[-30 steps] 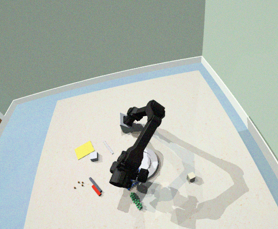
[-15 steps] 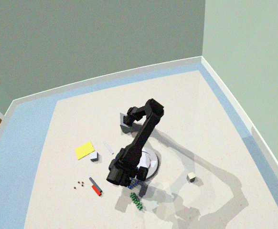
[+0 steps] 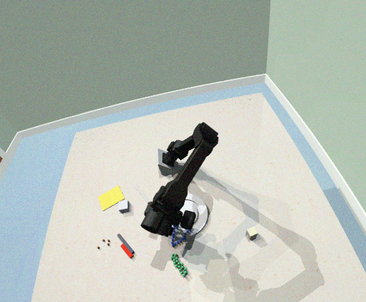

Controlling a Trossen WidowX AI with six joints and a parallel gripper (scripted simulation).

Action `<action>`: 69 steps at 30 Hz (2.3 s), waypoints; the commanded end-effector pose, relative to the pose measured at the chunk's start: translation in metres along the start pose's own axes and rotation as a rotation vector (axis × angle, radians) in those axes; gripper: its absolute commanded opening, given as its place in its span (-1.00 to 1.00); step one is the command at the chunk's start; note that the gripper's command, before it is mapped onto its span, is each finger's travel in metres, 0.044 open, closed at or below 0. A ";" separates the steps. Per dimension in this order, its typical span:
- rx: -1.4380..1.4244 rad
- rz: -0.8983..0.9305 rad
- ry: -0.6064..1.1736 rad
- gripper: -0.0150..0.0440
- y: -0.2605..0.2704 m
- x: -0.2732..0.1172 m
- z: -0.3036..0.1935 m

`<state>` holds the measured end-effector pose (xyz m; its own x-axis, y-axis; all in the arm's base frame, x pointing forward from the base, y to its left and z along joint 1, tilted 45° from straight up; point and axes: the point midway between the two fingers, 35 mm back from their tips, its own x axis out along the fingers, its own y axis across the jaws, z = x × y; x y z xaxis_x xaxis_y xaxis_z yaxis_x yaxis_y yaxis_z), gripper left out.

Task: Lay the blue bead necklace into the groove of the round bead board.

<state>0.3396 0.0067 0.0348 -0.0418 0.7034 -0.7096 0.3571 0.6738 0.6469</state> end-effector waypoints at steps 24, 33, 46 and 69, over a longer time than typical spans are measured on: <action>0.001 -0.005 0.006 -0.49 -0.009 0.025 -0.029; 0.001 -0.005 0.006 -0.49 -0.009 0.026 -0.029; 0.001 -0.005 0.006 -0.49 -0.009 0.026 -0.029; 0.001 -0.005 0.006 -0.49 -0.009 0.026 -0.029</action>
<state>0.3104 0.0213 0.0195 -0.0416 0.6958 -0.7170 0.3544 0.6813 0.6405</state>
